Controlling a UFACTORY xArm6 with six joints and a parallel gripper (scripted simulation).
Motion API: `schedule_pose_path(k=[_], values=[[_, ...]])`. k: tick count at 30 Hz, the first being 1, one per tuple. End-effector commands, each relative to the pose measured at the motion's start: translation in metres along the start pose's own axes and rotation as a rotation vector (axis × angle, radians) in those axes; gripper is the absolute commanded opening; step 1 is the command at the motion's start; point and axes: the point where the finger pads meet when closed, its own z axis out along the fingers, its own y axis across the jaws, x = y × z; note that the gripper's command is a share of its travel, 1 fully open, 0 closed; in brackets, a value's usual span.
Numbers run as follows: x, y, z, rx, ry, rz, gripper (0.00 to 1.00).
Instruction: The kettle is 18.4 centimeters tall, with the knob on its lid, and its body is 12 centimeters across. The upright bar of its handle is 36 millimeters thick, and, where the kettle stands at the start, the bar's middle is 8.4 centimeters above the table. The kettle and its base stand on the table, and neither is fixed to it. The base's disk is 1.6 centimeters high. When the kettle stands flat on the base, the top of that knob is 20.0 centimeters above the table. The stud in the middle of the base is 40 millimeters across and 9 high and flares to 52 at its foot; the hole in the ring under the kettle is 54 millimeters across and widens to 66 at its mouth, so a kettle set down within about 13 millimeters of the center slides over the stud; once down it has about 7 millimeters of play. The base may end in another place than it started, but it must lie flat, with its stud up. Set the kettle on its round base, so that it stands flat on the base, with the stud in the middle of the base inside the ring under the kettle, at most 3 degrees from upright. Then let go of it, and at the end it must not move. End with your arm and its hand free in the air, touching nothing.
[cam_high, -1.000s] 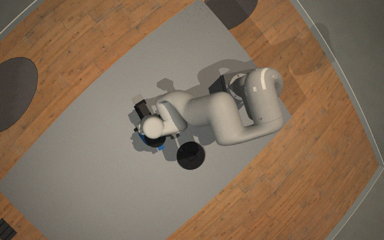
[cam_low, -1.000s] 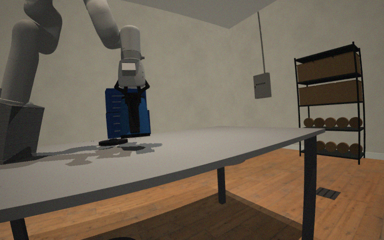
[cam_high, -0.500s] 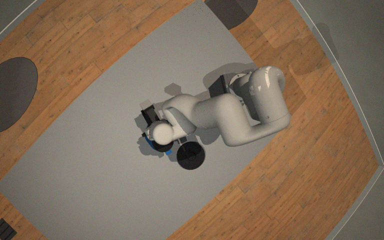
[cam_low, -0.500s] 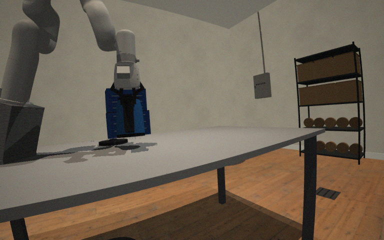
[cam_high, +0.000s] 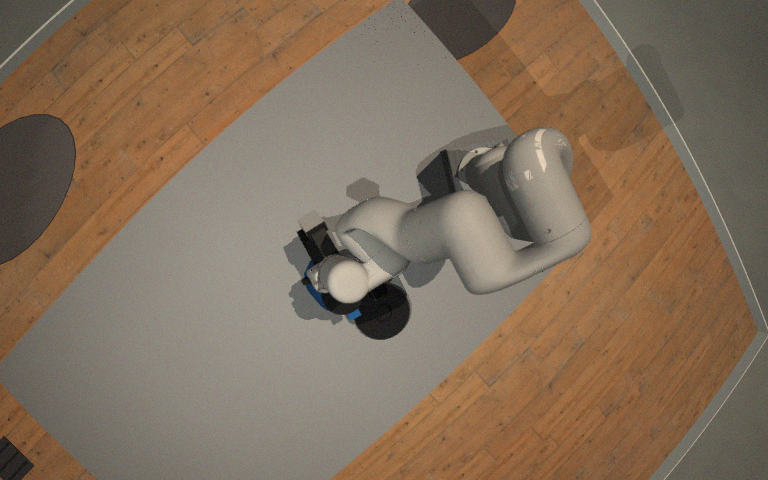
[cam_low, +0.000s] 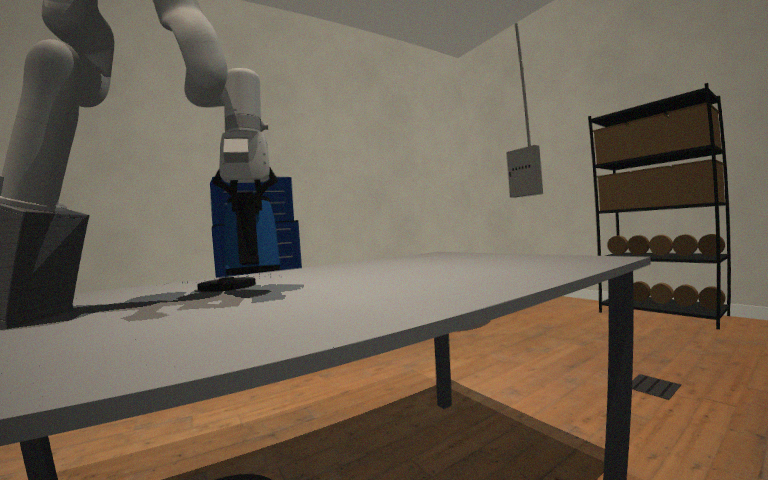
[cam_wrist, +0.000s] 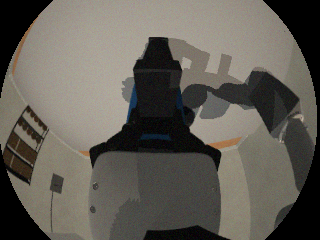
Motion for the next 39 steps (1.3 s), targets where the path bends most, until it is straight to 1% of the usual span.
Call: schedule_pose_path(k=[1, 9, 11, 26, 28, 39], values=[[-0.017, 0.008, -0.001, 0.005, 0.006, 0.001, 0.0], [-0.041, 0.021, -0.001, 0.005, 0.006, 0.001, 0.0], [-0.041, 0.021, -0.001, 0.005, 0.006, 0.001, 0.0], [-0.082, 0.043, -0.001, 0.005, 0.006, 0.001, 0.0], [-0.082, 0.043, -0.001, 0.005, 0.006, 0.001, 0.0], [-0.108, 0.057, 0.0, 0.005, 0.006, 0.001, 0.0]])
